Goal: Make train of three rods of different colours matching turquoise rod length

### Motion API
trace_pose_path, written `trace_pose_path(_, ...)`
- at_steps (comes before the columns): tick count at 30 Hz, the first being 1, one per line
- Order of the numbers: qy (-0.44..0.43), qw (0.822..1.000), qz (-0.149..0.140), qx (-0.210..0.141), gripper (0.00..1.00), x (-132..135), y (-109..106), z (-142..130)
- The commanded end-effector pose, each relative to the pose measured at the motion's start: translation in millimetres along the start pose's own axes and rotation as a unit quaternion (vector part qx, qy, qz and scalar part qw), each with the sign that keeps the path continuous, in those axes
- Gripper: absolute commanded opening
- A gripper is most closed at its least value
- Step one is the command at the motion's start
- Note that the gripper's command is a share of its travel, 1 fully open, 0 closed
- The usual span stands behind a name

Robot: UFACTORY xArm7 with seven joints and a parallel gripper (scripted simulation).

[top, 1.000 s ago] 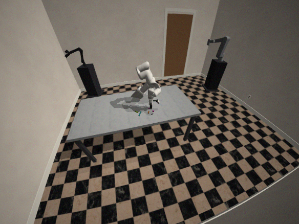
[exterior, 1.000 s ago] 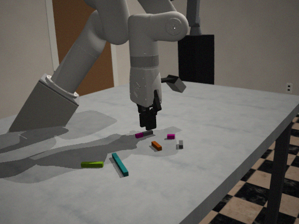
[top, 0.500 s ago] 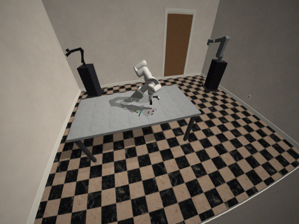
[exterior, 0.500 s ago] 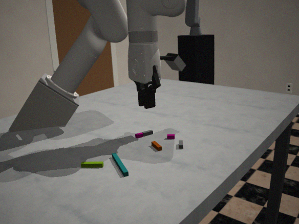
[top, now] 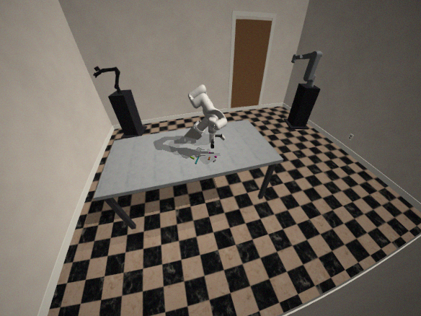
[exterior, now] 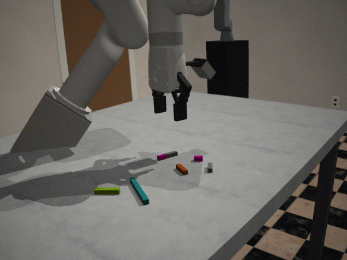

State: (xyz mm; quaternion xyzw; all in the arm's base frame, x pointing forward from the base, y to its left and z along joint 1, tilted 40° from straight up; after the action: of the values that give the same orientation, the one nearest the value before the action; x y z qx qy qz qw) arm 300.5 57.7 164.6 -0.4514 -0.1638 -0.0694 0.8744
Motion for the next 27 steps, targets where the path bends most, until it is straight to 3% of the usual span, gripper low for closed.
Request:
trace_pose_path(1, 0.000, 1.000, -0.001, 0.000, 1.00, 1, -1, 0)
trace_pose_path(13, 0.009, 1.000, -0.003, 0.001, 1.00, 5, -1, -4)
trace_pose_path(19, 0.111, 0.994, -0.019, 0.015, 1.00, 38, -4, -67)
trace_pose_path(21, 0.141, 0.990, -0.020, 0.016, 1.00, 43, -2, -89)
trace_pose_path(23, 0.141, 0.990, -0.020, 0.016, 1.00, 43, -2, -89)
trace_pose_path(24, 0.182, 0.983, -0.019, 0.016, 1.00, 46, 2, -120)
trace_pose_path(27, 0.204, 0.979, -0.017, 0.014, 1.00, 46, 5, -137)
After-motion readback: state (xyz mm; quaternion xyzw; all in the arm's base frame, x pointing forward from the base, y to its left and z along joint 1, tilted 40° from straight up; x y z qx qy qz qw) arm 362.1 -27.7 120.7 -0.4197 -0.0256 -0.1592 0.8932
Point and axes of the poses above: the point where the finger pads meet when closed, its own y axis out along the fingers, its own x axis across the jaws, z = x × y, the point moved 1 cm from there along -y, back along the fingers, and after that the axes turned 15 degrees about -y, right-handed, at the moved point
